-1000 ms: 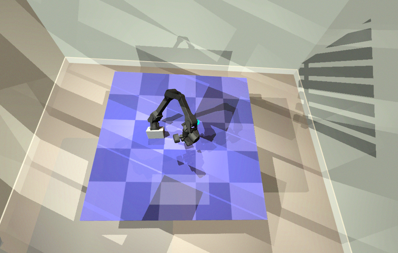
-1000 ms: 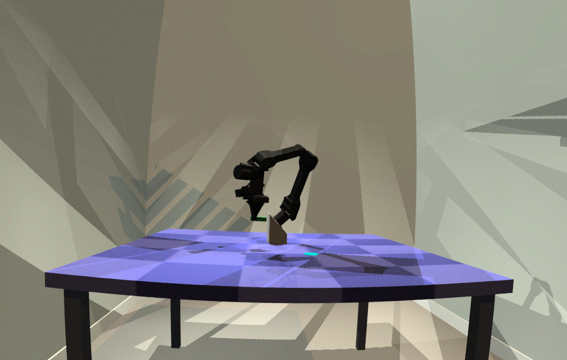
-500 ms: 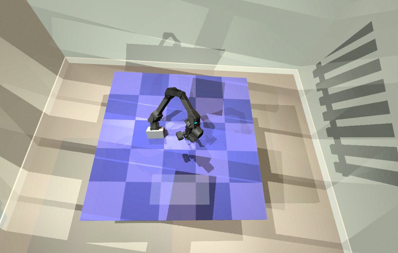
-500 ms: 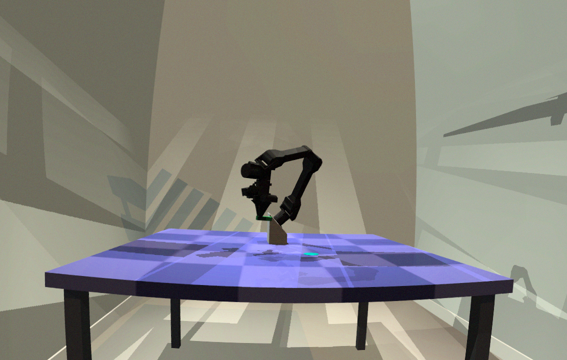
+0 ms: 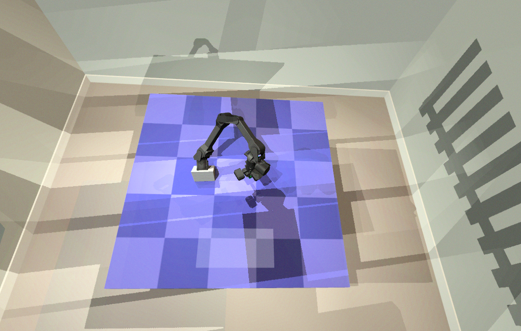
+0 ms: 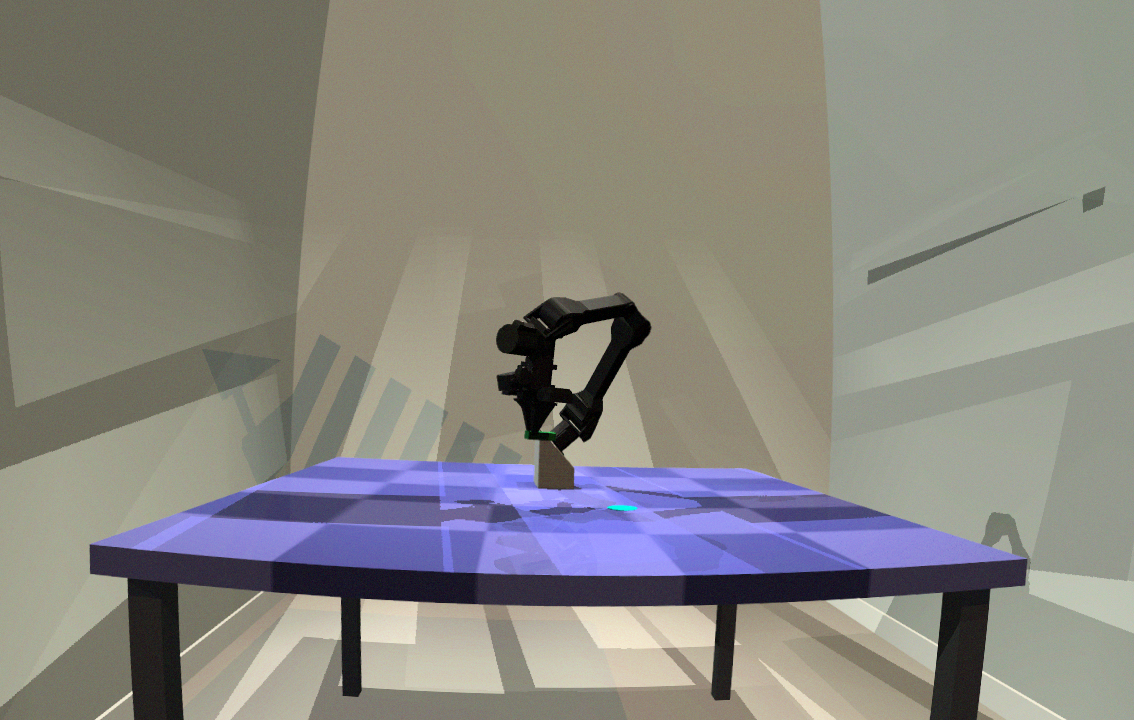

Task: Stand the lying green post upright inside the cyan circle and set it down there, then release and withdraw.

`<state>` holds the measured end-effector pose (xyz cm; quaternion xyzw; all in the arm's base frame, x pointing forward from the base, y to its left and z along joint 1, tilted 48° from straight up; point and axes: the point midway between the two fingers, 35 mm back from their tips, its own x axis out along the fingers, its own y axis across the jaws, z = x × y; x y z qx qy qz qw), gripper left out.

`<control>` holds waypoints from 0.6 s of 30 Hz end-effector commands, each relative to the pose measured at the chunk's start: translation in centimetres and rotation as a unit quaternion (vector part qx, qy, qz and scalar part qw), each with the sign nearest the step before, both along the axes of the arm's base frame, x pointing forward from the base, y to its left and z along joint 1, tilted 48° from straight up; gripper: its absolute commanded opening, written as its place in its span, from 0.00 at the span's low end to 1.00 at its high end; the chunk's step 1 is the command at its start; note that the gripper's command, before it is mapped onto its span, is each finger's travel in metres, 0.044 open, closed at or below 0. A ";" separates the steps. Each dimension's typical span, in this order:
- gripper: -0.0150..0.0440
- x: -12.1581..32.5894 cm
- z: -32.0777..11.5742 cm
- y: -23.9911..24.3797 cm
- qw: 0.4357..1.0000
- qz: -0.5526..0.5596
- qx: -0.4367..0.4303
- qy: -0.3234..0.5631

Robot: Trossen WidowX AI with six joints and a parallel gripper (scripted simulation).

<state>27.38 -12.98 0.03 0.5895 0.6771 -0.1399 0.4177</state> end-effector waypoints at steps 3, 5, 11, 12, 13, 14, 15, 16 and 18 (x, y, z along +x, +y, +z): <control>0.29 0.9 1.2 0.5 1.000 0.016 -0.003 -0.023; 0.29 1.2 1.5 0.7 0.999 0.021 -0.003 -0.029; 0.29 1.9 2.4 1.3 0.998 0.037 -0.003 -0.046; 0.29 2.0 2.6 1.5 0.998 0.039 -0.003 -0.049; 0.29 2.1 2.7 1.6 0.998 0.042 -0.003 -0.052; 0.29 2.2 2.9 1.7 0.997 0.045 -0.003 -0.055; 0.29 2.3 3.0 1.8 0.997 0.047 -0.003 -0.058; 0.29 2.4 3.2 1.9 0.997 0.050 -0.003 -0.060; 0.29 2.7 3.5 2.2 0.996 0.055 -0.003 -0.066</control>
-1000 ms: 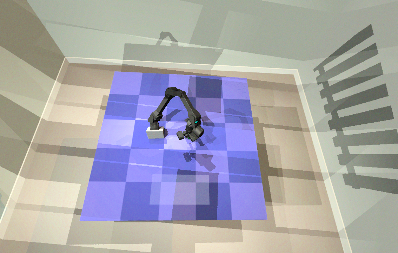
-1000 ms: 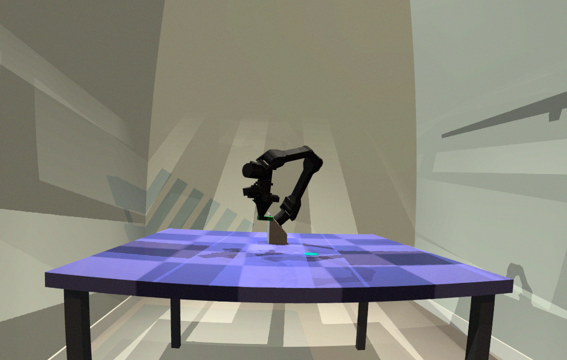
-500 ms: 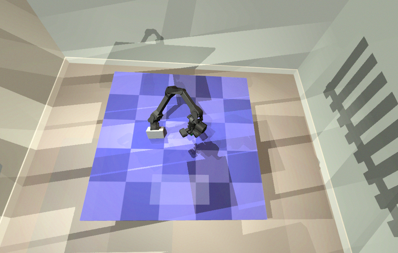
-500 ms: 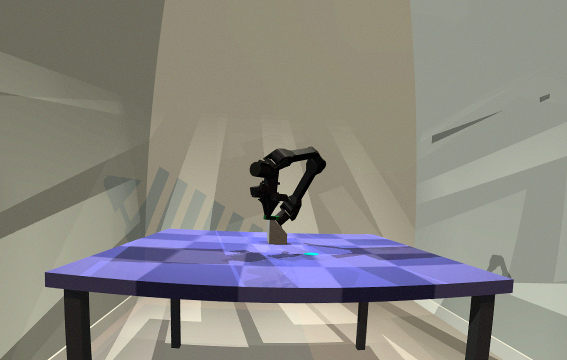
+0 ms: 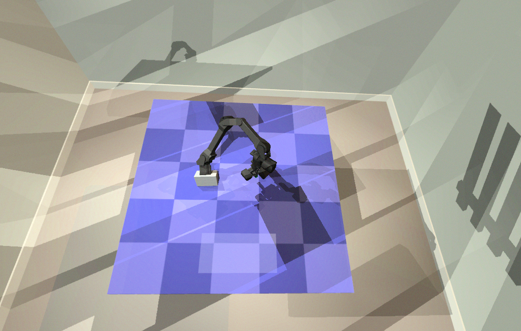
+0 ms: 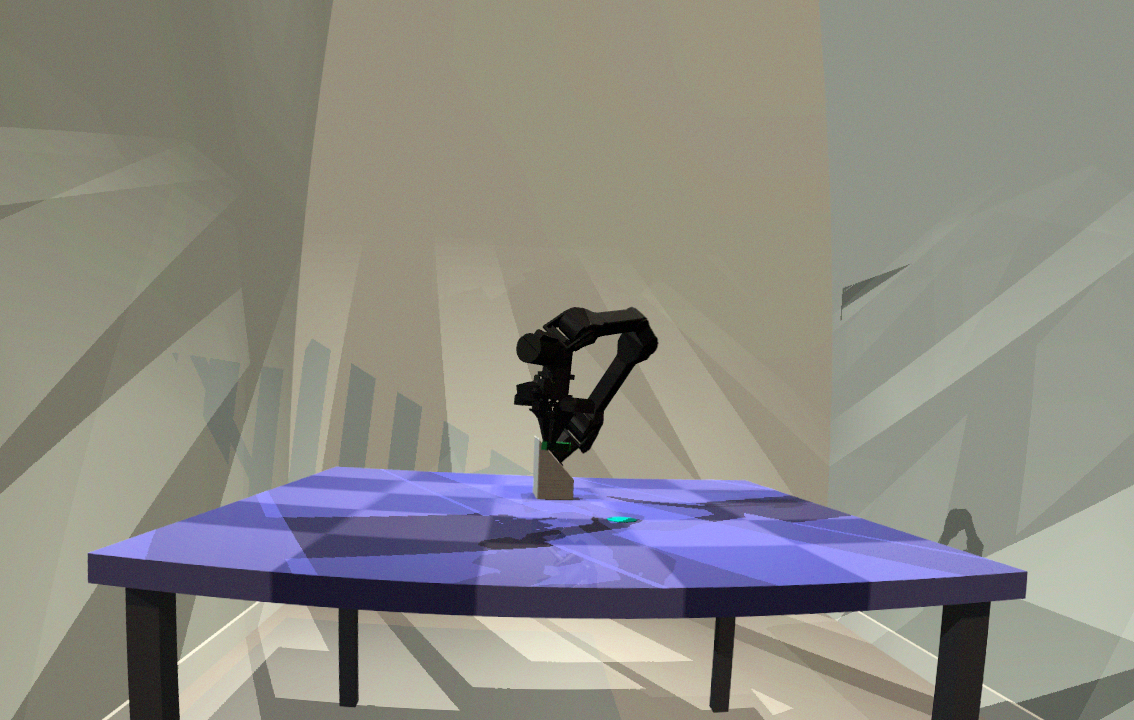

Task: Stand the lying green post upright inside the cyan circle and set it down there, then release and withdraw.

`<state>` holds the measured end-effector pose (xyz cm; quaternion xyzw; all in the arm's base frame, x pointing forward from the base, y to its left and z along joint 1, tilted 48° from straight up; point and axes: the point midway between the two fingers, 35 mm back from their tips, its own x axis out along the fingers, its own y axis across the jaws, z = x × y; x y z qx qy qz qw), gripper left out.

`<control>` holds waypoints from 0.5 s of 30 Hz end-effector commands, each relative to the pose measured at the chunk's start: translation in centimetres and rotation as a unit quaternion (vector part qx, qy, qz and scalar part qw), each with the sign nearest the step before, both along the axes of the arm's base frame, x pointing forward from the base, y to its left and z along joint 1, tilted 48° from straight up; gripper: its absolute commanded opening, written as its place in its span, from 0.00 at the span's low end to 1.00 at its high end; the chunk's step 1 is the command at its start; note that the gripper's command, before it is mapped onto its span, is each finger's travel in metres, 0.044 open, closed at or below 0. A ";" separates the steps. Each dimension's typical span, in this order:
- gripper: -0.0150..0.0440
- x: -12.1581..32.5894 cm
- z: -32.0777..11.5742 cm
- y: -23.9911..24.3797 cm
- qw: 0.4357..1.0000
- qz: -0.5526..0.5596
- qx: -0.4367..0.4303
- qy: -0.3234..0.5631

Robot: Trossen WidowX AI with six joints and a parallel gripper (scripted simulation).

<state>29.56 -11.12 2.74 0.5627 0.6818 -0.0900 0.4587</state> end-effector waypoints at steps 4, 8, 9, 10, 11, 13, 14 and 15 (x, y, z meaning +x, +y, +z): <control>0.29 0.9 1.4 0.8 0.999 0.019 -0.002 -0.026; 0.29 1.3 2.1 1.3 0.999 0.029 -0.001 -0.038; 0.29 1.4 2.2 1.4 0.999 0.032 -0.001 -0.041; 0.29 1.5 2.4 1.5 0.998 0.035 -0.001 -0.044; 0.29 1.6 2.6 1.7 0.998 0.038 -0.001 -0.047; 0.29 1.8 2.9 1.9 0.998 0.043 -0.001 -0.052; 0.29 1.9 3.0 2.1 0.997 0.046 0.000 -0.055; 0.29 2.0 3.2 2.2 0.997 0.048 0.000 -0.058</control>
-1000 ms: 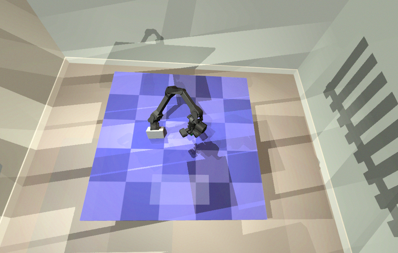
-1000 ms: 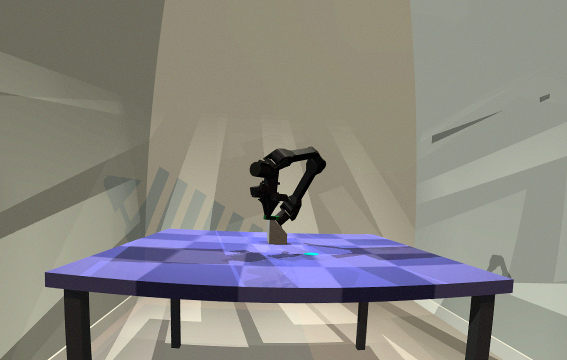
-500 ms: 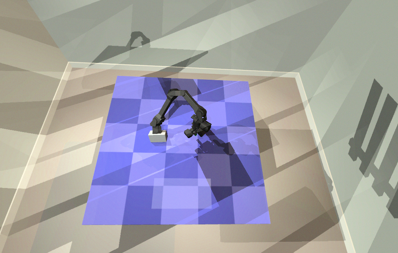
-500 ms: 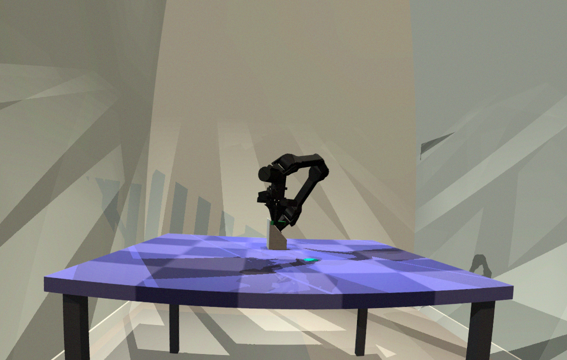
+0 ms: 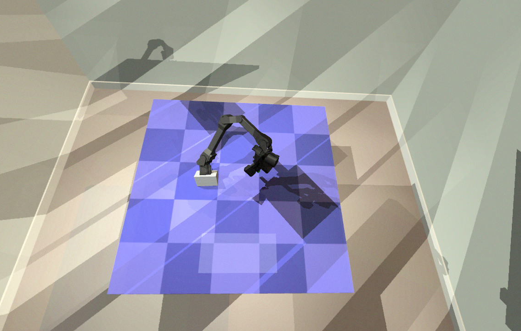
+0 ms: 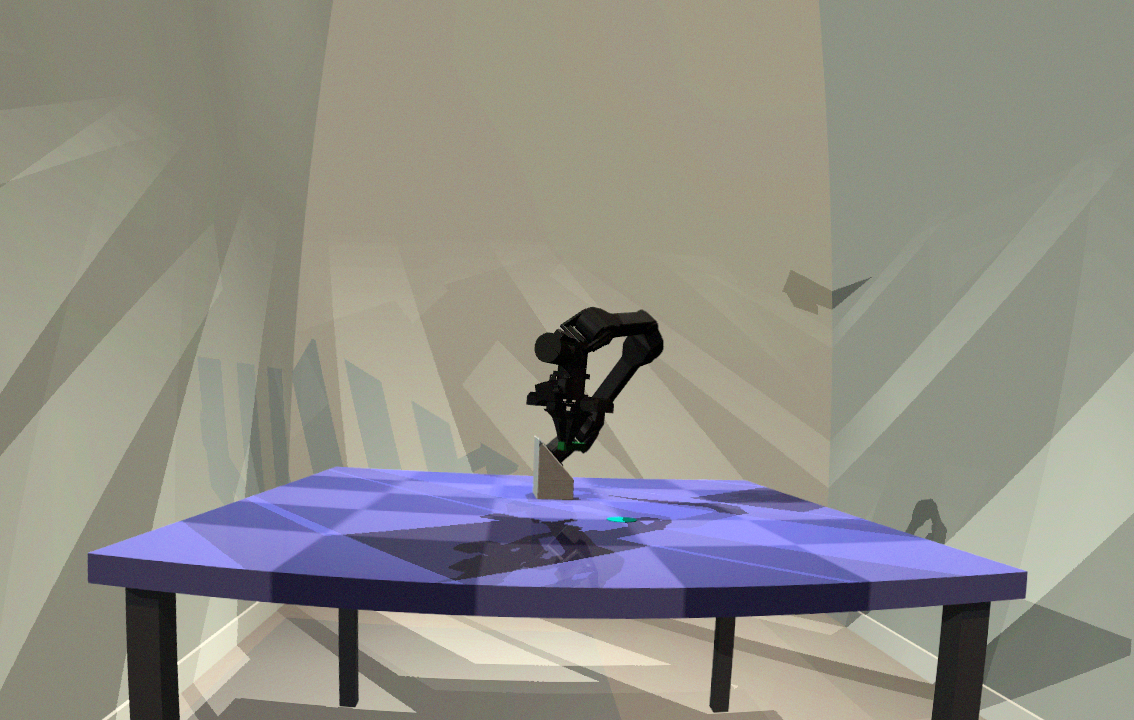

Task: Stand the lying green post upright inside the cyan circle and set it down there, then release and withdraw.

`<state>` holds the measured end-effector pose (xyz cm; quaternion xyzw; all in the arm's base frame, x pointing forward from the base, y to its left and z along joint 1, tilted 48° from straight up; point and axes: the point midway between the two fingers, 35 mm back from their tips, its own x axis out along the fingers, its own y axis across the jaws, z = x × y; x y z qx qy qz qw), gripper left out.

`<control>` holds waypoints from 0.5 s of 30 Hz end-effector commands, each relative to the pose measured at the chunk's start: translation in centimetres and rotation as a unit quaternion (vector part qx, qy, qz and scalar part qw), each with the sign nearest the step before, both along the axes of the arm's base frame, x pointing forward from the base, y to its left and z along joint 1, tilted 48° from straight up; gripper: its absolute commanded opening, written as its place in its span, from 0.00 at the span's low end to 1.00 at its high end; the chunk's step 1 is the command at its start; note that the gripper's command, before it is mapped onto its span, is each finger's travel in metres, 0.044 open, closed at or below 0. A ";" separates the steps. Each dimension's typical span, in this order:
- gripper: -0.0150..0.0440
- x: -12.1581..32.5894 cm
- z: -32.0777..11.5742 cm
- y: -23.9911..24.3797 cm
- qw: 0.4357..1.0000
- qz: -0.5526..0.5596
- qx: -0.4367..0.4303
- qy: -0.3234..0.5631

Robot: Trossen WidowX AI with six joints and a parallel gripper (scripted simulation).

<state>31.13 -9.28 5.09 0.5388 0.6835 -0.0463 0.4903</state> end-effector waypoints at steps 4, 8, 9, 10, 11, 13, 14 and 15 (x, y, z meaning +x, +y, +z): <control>0.29 0.7 1.5 0.9 0.999 0.019 0.000 -0.027; 0.29 1.1 2.1 1.5 0.999 0.030 0.000 -0.038; 0.29 1.2 2.3 1.6 0.999 0.033 0.001 -0.041; 0.29 1.2 2.5 1.8 0.998 0.035 0.001 -0.044; 0.29 1.3 2.6 1.9 0.998 0.038 0.001 -0.047; 0.29 1.5 3.0 2.2 0.998 0.044 0.002 -0.053; 0.29 1.5 3.1 2.3 0.997 0.046 0.002 -0.056; 0.29 1.6 3.3 2.5 0.997 0.049 0.002 -0.058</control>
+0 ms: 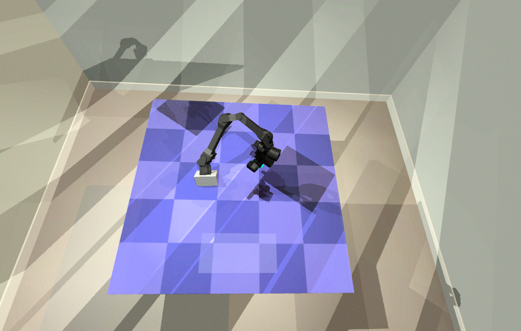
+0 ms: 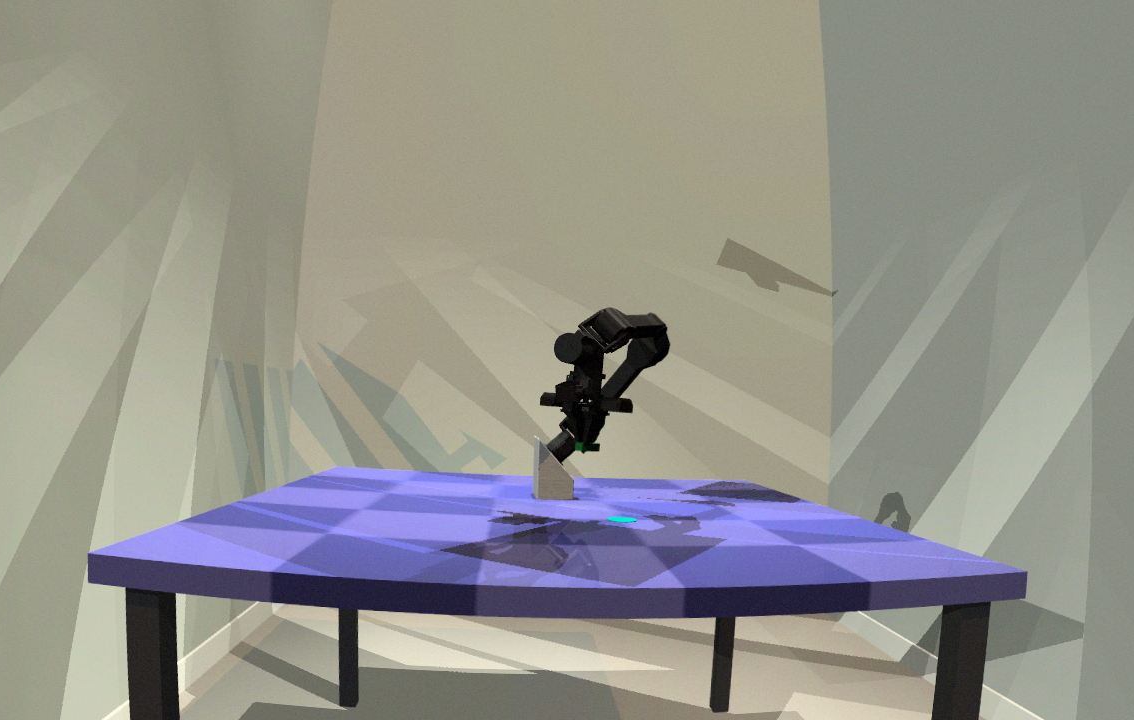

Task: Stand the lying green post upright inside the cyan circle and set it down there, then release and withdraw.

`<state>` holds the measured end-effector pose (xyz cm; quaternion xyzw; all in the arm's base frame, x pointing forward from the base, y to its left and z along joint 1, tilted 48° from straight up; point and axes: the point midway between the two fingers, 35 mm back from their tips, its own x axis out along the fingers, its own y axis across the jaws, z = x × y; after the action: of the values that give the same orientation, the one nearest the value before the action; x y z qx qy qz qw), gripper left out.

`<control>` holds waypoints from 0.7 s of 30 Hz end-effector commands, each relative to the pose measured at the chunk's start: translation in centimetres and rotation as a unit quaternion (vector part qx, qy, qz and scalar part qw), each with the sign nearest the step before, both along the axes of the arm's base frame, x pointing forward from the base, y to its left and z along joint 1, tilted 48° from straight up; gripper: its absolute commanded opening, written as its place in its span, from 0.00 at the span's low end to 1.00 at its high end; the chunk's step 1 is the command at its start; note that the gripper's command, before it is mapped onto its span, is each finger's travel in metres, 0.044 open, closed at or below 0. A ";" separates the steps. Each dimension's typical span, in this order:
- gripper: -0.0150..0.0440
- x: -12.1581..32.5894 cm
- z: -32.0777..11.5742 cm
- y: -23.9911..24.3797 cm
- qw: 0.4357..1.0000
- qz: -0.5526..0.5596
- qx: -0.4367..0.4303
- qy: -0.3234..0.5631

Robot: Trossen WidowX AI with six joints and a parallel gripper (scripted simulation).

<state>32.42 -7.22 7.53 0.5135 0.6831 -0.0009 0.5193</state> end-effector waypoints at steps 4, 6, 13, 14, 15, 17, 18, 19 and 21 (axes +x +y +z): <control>0.29 0.6 1.5 1.0 0.999 0.019 0.001 -0.027; 0.29 0.7 1.9 1.3 0.999 0.025 0.001 -0.033; 0.29 1.1 3.1 2.4 0.998 0.044 0.004 -0.053; 0.29 1.2 3.2 2.6 0.997 0.047 0.004 -0.056; 0.29 1.2 3.4 2.7 0.997 0.050 0.005 -0.059; 0.29 1.3 3.7 3.0 0.996 0.055 0.006 -0.064; 0.29 1.3 3.9 3.2 0.996 0.058 0.006 -0.067; 0.29 1.4 4.1 3.4 0.996 0.061 0.007 -0.070; 0.29 1.5 4.4 3.7 0.995 0.066 0.007 -0.076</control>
<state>33.70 -4.02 11.06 0.4760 0.6788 0.0652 0.5553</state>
